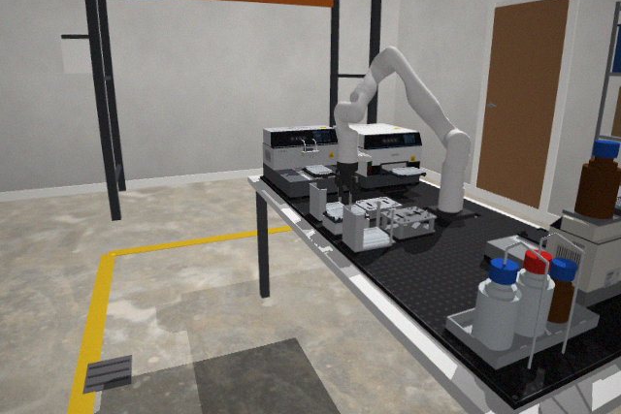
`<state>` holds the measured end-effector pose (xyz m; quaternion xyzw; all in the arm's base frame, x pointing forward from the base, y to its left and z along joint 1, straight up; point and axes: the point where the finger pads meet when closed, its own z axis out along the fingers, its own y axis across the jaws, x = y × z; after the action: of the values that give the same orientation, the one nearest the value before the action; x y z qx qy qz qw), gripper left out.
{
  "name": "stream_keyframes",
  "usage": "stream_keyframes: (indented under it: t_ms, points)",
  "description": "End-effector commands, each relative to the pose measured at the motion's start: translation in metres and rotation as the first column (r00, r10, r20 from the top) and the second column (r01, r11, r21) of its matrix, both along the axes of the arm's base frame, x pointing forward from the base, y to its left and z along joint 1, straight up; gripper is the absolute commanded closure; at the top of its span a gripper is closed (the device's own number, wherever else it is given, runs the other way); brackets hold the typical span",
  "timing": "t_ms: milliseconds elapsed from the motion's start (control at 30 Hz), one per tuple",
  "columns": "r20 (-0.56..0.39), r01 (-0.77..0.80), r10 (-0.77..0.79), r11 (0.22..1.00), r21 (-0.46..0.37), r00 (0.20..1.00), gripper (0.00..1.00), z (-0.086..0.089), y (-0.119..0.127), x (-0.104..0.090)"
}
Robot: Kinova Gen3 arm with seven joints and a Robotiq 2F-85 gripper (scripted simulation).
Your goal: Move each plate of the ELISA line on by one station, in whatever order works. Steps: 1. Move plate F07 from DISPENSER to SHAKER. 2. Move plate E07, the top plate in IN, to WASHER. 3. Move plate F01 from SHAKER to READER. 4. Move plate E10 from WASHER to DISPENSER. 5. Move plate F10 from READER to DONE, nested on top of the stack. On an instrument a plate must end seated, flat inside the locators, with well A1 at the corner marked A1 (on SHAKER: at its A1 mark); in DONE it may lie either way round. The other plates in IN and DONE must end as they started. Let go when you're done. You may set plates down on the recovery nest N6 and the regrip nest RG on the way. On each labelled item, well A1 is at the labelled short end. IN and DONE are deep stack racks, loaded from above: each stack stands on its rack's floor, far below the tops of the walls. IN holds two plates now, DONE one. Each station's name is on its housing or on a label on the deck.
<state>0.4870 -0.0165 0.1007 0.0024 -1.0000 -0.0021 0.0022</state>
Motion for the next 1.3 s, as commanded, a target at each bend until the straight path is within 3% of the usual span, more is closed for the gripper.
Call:
stream_keyframes:
  t_ms: [0,1267]
  points:
    - [0.002,0.0,0.0,1.0,0.0,1.0,0.0,0.004,0.0,0.001]
    - [0.002,0.0,0.0,1.0,0.0,1.0,0.0,0.049,0.0,0.001]
